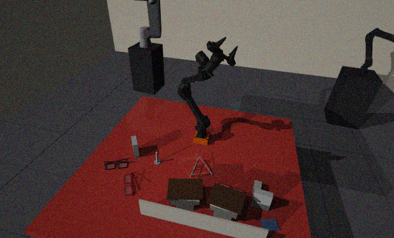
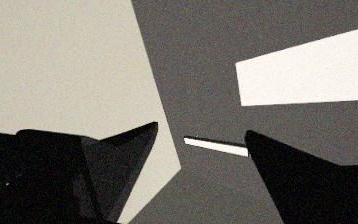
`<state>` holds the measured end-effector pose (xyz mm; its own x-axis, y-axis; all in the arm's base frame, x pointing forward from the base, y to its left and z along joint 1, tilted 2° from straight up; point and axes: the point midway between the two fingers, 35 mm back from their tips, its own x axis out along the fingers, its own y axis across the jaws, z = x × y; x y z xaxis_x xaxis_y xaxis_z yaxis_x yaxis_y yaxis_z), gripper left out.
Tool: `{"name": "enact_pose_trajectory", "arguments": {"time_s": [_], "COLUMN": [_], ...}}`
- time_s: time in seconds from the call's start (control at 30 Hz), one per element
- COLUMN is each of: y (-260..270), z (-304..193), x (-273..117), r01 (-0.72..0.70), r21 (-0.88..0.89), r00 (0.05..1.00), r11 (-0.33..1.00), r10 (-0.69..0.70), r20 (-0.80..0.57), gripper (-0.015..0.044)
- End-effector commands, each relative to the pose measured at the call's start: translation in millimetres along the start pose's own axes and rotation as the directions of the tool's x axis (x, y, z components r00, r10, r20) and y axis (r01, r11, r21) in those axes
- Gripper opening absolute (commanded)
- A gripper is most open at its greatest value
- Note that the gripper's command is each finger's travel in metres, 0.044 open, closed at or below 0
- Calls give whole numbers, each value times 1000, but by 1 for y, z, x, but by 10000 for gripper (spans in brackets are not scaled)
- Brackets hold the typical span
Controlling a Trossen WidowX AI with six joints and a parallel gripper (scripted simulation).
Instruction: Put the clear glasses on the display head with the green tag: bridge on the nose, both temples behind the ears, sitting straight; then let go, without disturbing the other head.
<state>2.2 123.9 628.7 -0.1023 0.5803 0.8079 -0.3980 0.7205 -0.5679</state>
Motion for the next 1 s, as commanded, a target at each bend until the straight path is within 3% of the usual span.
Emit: {"name": "enact_pose_trajectory", "arguments": {"time_s": [0.0,0.23,0.33,0.53,0.57,0.77,0.97], "y": [0,0,5,43,50,88,118], "z": [0,0,-16,-94,-107,-197,-275], "x": [0,0,2,-2,-5,-40,-102], "r01": [0,0,1,-55,-61,-45,42], "r21": [0,0,29,148,168,303,385], "r00": [1000,1000,999,950,934,764,511], "r11": [1000,1000,1000,987,984,952,922], "r10": [0,0,1,98,116,228,311], "r20": [0,0,-50,-297,-339,-603,-802], "gripper": [426,440,361,204,200,200,200]}}
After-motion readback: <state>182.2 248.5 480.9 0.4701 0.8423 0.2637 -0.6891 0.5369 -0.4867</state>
